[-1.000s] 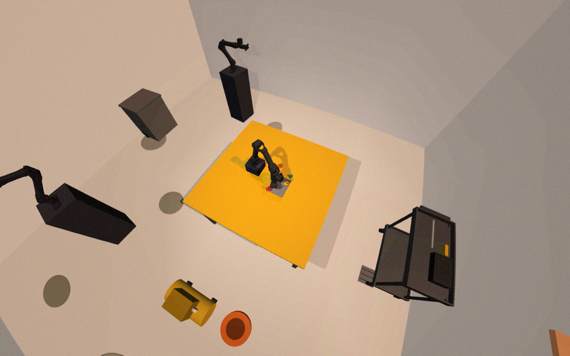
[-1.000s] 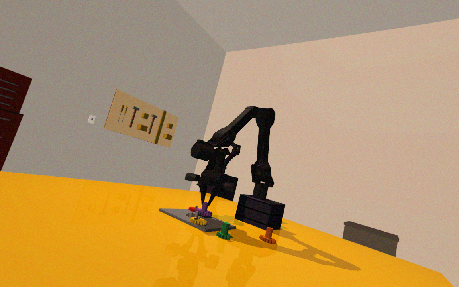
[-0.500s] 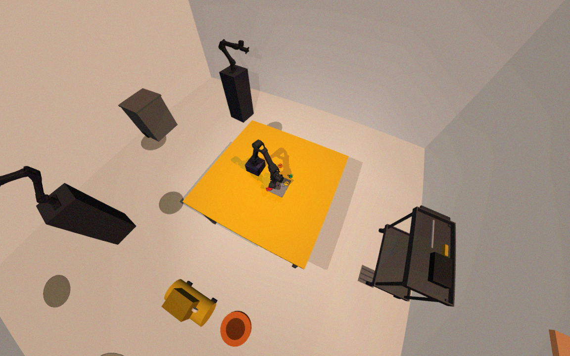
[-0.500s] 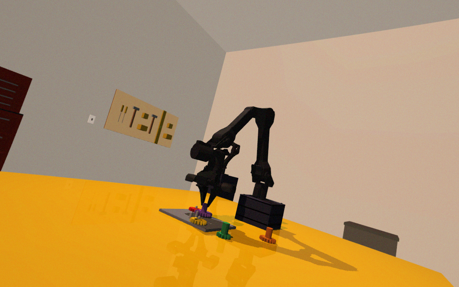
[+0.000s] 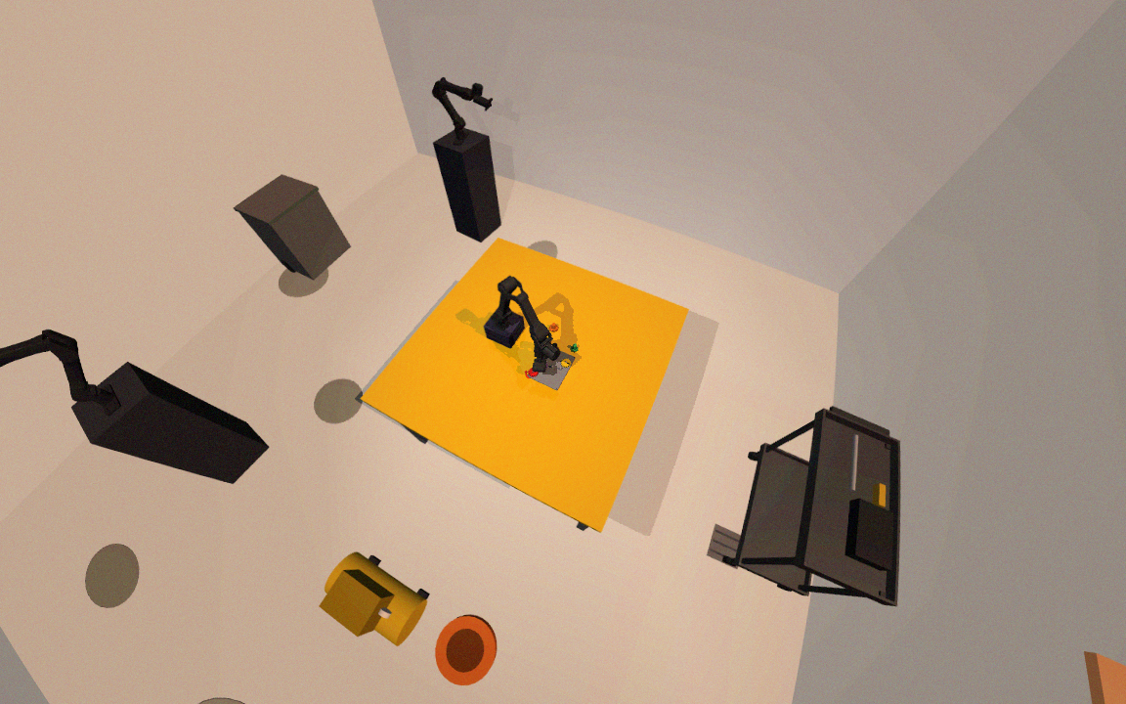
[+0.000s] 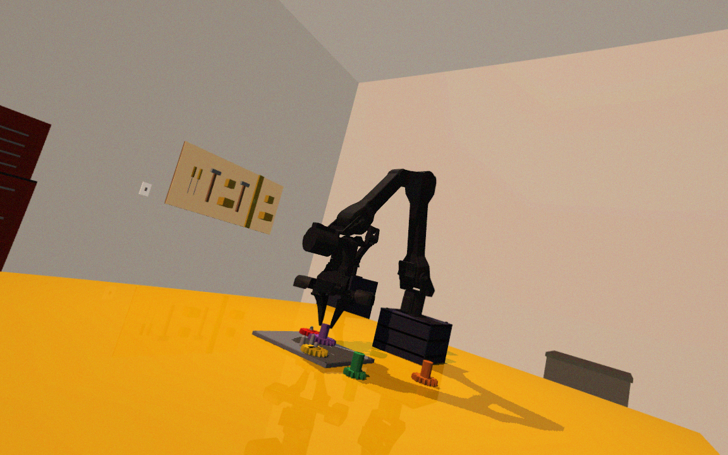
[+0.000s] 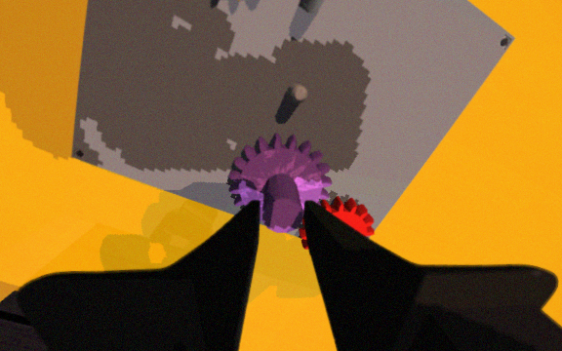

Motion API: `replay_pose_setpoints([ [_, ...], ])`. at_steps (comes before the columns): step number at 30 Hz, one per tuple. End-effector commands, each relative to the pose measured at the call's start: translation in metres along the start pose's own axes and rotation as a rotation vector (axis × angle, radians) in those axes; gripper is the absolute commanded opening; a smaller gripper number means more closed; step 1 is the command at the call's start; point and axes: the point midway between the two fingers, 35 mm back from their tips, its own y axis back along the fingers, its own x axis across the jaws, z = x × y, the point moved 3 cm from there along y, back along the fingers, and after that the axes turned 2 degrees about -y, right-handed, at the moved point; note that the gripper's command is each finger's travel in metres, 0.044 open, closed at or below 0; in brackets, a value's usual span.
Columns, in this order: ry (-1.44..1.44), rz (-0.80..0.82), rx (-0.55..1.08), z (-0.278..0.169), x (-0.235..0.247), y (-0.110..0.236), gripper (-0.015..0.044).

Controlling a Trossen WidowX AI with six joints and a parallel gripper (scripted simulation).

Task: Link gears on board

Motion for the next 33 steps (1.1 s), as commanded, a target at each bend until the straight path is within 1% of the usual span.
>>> replay_pose_setpoints([
  [1, 0.014, -0.002, 0.001, -0.001, 0.000, 0.002, 0.0140],
  [4, 0.014, -0.002, 0.001, 0.000, -0.001, 0.010, 0.0140],
  [9, 0.014, -0.002, 0.001, 0.000, -0.001, 0.041, 0.0140],
  [12, 0.014, -0.002, 0.001, 0.000, 0.000, 0.046, 0.0140],
  [13, -0.001, 0.001, 0.002, 0.000, 0.002, 0.038, 0.0166],
  [15, -0.068, 0.001, 0.002, 0.009, 0.015, 0.038, 0.0219],
  [20, -0.331, 0.004, 0.003, 0.035, 0.068, 0.037, 0.0350],
  [23, -0.426, 0.027, -0.008, 0.046, 0.108, 0.036, 0.0429],
  [24, -0.464, 0.033, -0.008, 0.048, 0.121, 0.036, 0.0440],
  [29, -0.711, 0.032, 0.002, 0.052, 0.171, 0.036, 0.0440],
  [33, -0.881, 0.026, 0.006, 0.049, 0.201, 0.037, 0.0440],
])
